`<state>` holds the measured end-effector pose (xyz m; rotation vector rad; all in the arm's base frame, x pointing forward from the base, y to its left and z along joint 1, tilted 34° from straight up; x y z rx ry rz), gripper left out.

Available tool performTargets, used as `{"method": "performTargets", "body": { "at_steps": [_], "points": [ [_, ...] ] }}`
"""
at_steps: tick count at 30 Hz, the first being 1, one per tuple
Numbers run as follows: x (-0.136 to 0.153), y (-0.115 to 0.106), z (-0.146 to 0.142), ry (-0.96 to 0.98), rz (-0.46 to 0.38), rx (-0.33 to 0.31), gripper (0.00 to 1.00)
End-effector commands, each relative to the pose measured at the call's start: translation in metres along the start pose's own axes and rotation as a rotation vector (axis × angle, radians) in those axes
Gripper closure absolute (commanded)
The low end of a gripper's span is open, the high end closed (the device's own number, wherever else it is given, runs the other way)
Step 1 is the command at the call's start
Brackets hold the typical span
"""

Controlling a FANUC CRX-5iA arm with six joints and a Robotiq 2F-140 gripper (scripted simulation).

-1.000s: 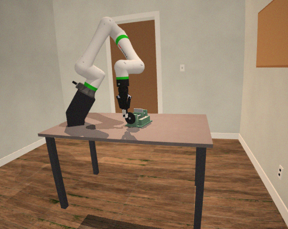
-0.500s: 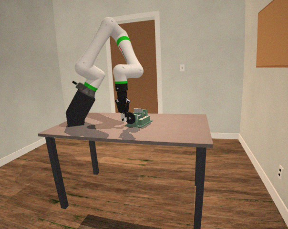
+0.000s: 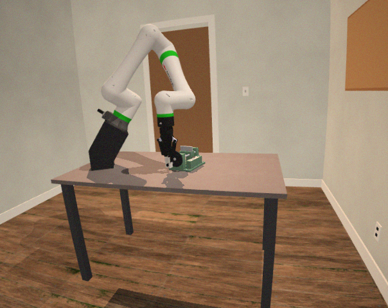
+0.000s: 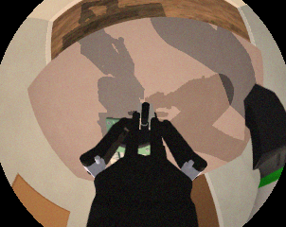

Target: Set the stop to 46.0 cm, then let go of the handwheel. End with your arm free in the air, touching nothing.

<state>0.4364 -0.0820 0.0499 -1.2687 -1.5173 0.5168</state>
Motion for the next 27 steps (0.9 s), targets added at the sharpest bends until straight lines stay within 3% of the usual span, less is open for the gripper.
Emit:
{"method": "performTargets", "body": {
  "at_steps": [1, 17, 27],
  "points": [
    [0.000, 0.002, -0.002, 0.000, 0.000, 0.000, 0.96],
    [0.002, 0.006, -0.037, 0.000, 0.000, 0.000, 0.96],
    [0.004, -0.022, -0.058, 0.000, 0.000, 0.000, 0.96]
  ]
}}
Point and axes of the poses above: the point where the finger pads meet when closed, its own y axis out along the fingers, its own z axis across the jaws, x = y × z, the point moved 7 cm from there along -y, back along the fingers, and after that the axes turned 4 degrees about y, right-handed, at the moved point
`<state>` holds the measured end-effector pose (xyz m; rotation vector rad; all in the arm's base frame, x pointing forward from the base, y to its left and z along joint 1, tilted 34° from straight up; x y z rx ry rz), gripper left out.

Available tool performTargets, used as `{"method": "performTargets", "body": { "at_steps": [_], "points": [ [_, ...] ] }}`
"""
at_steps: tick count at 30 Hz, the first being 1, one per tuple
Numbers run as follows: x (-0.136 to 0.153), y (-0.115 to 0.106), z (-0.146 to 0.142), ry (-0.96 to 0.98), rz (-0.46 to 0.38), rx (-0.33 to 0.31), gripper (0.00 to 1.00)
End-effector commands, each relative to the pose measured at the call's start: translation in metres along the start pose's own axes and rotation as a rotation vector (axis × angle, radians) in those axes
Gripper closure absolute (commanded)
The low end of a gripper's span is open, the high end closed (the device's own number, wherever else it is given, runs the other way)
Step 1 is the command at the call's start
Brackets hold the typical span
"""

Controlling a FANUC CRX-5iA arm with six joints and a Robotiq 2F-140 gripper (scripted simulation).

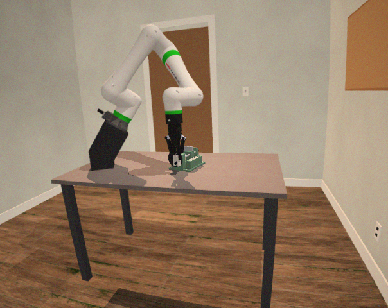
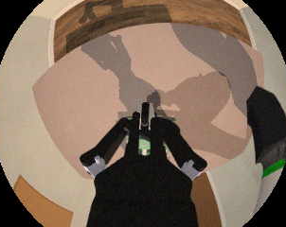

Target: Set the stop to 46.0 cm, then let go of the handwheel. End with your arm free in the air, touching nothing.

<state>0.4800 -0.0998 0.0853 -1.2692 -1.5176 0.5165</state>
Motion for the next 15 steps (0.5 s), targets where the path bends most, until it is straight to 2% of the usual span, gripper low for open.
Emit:
{"method": "performTargets", "body": {
  "at_steps": [1, 15],
  "points": [
    [0.000, -0.008, -0.002, 0.000, 0.000, 0.001, 0.96],
    [-0.001, -0.034, 0.007, 0.000, 0.000, 0.001, 0.96]
  ]
}}
Point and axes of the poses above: the point where the finger pads meet when closed, its own y axis out along the fingers, its own z axis across the jaws, x = y × z, the point moved 7 cm from there along -y, back along the fingers, and after that the axes turned 4 degrees about y, right-handed, at the moved point
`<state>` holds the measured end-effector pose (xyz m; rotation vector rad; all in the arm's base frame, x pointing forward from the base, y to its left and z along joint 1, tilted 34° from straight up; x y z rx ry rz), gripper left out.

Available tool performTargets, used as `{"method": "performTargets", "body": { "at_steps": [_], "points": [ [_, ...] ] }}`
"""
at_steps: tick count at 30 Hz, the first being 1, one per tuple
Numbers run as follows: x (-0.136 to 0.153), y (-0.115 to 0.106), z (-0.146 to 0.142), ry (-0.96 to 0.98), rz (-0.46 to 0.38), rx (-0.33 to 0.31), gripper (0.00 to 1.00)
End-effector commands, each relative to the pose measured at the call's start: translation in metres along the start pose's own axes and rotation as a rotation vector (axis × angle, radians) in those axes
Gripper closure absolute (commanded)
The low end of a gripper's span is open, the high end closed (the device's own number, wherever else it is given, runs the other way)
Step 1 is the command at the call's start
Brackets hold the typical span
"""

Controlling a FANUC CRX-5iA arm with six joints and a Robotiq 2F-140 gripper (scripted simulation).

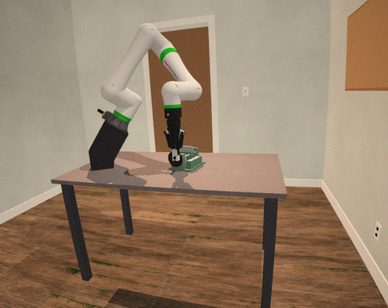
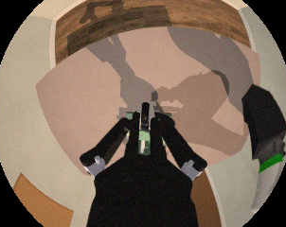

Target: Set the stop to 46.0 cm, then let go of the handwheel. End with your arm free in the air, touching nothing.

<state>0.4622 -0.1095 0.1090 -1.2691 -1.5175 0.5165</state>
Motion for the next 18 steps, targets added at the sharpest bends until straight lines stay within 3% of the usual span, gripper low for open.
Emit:
{"method": "performTargets", "body": {
  "at_steps": [1, 18],
  "points": [
    [0.000, -0.005, 0.004, 0.000, 0.000, 0.000, 0.96],
    [-0.003, -0.015, 0.034, 0.000, 0.000, 0.000, 0.96]
  ]
}}
Point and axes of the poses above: the point where the finger pads meet when closed, its own y axis out along the fingers, its own z axis across the jaws, x = y × z, the point moved 7 cm from there along -y, back along the fingers, and after that the axes turned 4 degrees about y, right-handed, at the moved point
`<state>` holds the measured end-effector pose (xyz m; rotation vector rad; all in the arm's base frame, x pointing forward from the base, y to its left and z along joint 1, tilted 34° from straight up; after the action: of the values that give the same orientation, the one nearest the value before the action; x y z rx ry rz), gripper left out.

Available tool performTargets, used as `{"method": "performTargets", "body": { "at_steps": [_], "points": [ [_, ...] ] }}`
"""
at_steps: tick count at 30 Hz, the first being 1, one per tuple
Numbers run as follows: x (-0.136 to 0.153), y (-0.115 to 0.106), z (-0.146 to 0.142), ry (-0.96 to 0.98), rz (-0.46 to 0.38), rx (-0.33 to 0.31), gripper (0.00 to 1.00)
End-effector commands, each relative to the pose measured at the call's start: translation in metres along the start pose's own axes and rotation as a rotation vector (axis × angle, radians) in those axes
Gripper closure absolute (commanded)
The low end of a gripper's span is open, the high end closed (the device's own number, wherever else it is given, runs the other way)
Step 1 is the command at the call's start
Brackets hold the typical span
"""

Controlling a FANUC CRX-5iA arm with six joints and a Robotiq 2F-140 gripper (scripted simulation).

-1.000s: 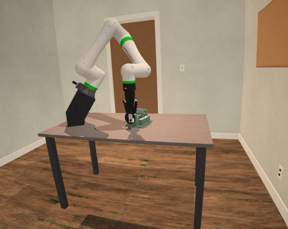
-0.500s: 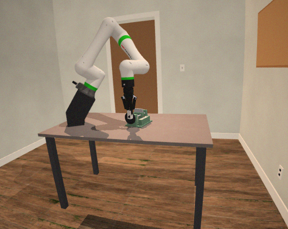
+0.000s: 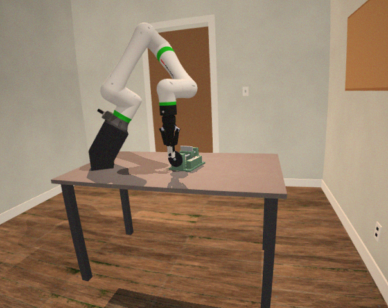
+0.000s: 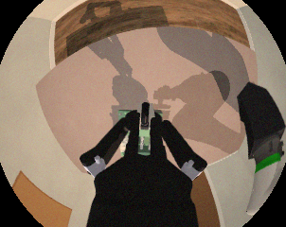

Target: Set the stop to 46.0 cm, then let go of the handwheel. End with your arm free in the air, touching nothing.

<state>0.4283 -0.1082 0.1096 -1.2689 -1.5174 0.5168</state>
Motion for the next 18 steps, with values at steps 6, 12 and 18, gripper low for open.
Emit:
{"method": "performTargets", "body": {
  "at_steps": [6, 12, 18],
  "points": [
    [-0.001, 0.005, 0.017, 0.000, 0.000, 0.000, 0.96],
    [-0.002, 0.012, 0.025, 0.000, 0.000, 0.000, 0.96],
    [-0.002, 0.025, 0.033, 0.000, 0.000, 0.000, 0.96]
  ]
}}
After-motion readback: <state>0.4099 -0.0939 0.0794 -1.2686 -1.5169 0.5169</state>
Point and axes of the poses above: the point where the finger pads meet when closed, its own y axis out along the fingers, its own z axis across the jaws, x = y × z, the point moved 7 cm from there along -y, back along the fingers, and after that the axes turned 4 degrees about y, right-handed, at the moved point
